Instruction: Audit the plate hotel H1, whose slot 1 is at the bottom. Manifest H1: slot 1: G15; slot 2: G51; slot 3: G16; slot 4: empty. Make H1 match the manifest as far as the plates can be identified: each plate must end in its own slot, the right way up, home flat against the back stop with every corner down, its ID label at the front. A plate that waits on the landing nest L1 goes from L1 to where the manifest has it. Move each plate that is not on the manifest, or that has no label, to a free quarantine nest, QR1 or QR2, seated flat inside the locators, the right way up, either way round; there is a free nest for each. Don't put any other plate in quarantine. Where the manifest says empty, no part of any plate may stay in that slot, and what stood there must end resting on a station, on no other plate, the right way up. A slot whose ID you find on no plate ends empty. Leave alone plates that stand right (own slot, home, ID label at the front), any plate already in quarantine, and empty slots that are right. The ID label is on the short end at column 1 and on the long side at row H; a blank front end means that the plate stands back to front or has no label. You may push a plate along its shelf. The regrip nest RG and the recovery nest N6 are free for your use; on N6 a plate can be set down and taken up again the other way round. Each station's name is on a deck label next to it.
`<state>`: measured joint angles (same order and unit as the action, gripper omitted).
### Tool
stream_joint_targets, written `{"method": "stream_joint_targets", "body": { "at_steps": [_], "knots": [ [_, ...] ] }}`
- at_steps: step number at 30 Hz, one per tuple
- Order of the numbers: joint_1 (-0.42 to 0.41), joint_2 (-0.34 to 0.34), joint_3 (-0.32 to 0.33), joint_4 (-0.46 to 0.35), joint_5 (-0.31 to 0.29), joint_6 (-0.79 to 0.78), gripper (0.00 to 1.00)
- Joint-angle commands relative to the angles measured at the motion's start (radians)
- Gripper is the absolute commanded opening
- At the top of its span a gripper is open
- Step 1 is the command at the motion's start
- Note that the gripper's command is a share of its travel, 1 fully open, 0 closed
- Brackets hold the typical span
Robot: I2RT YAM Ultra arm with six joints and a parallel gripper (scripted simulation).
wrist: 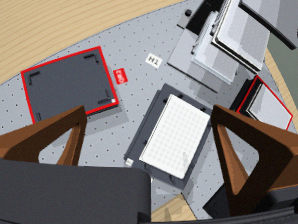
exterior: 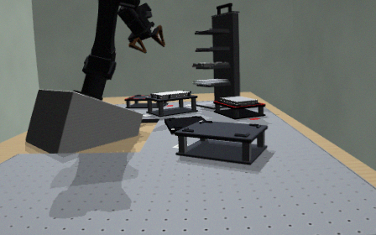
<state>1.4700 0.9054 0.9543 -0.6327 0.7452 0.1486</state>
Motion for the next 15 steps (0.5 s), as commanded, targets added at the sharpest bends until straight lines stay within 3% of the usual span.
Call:
{"method": "stream_joint_targets", "body": {
  "at_steps": [1,4,15],
  "knots": [
    [-0.013,0.035,0.06,-0.06,-0.083,-0.075,1.0],
    [-0.019,0.053,0.08,-0.073,-0.098,-0.09,1.0],
    [-0.069,0.264,0.337,-0.236,-0.249,-0.252,1.0]
  ]
}}
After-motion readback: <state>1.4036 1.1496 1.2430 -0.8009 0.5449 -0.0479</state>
